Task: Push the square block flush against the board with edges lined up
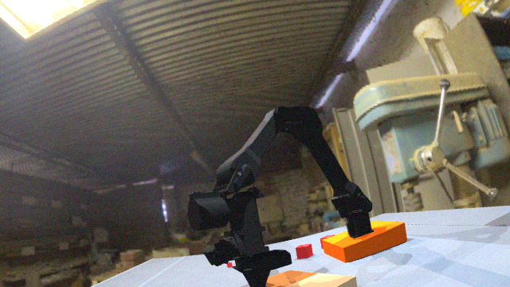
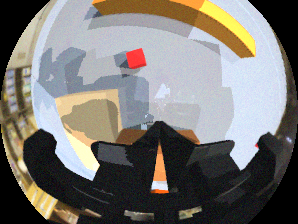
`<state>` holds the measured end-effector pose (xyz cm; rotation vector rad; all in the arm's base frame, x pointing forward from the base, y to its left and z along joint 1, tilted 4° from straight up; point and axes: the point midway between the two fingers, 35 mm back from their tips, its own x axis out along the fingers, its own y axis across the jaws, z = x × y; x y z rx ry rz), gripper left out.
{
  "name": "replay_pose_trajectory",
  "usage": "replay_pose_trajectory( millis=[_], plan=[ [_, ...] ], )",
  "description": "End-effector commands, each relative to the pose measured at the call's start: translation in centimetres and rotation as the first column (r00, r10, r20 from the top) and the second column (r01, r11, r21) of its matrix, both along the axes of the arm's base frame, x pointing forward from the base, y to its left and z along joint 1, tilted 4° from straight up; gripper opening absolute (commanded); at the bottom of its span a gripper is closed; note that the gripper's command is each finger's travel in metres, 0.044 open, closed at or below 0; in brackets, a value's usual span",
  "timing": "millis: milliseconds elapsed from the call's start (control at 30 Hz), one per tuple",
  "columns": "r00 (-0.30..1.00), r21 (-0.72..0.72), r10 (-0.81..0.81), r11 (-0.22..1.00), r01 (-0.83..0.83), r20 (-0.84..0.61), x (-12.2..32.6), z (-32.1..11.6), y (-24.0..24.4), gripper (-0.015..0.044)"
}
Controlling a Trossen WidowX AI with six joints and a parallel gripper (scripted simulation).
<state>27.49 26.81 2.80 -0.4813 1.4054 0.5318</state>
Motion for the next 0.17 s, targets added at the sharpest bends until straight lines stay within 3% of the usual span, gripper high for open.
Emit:
replay_pose_trajectory(
  millis=[0,133],
  plan=[
    [1.000,-0.004,-0.002,1.000,0.002,-0.008,-0.27,-0.25,-0.18,0.0000],
    [1.000,-0.003,-0.002,1.000,0.002,-0.008,0.09,-0.17,0.11,0.0000]
  ],
)
